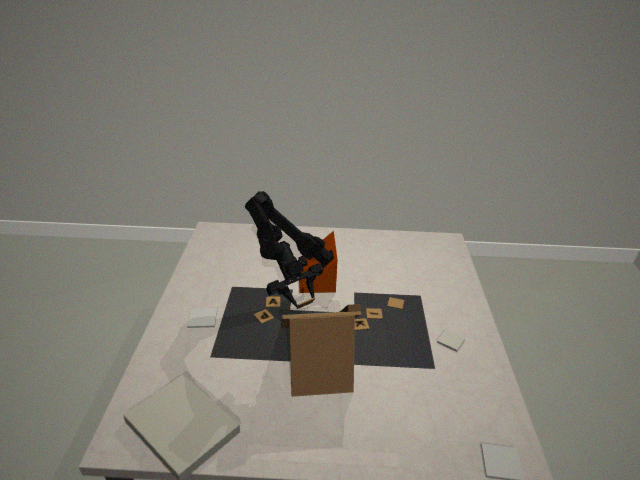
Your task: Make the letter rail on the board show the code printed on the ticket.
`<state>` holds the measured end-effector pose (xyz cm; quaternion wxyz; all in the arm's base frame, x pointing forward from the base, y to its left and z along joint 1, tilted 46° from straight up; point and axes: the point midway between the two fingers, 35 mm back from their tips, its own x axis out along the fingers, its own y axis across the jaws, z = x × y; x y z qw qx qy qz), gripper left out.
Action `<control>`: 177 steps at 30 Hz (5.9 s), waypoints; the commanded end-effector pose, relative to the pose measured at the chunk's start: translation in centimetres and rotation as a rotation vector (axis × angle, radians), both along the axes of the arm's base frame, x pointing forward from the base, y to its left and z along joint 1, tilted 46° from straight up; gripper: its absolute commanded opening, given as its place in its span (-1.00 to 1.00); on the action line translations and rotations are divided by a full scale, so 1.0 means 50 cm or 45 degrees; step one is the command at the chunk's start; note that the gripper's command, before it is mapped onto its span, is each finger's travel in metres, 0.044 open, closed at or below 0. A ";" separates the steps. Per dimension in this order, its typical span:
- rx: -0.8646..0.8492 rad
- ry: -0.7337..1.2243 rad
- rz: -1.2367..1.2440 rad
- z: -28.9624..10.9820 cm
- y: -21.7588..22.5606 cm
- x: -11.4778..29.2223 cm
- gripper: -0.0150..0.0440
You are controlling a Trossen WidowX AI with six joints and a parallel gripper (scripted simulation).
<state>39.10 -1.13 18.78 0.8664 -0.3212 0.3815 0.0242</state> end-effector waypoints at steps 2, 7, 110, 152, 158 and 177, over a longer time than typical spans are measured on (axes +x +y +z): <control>-0.038 -0.054 -0.038 0.033 -0.053 -0.018 -0.49; -0.085 -0.099 -0.101 0.064 -0.113 -0.044 -0.49; -0.268 -0.205 -0.350 0.062 -0.298 -0.103 -0.49; -0.266 -0.204 -0.350 0.031 -0.269 -0.101 -0.49; -0.266 -0.204 -0.350 0.026 -0.265 -0.101 -0.49; -0.265 -0.203 -0.350 0.012 -0.252 -0.100 -0.49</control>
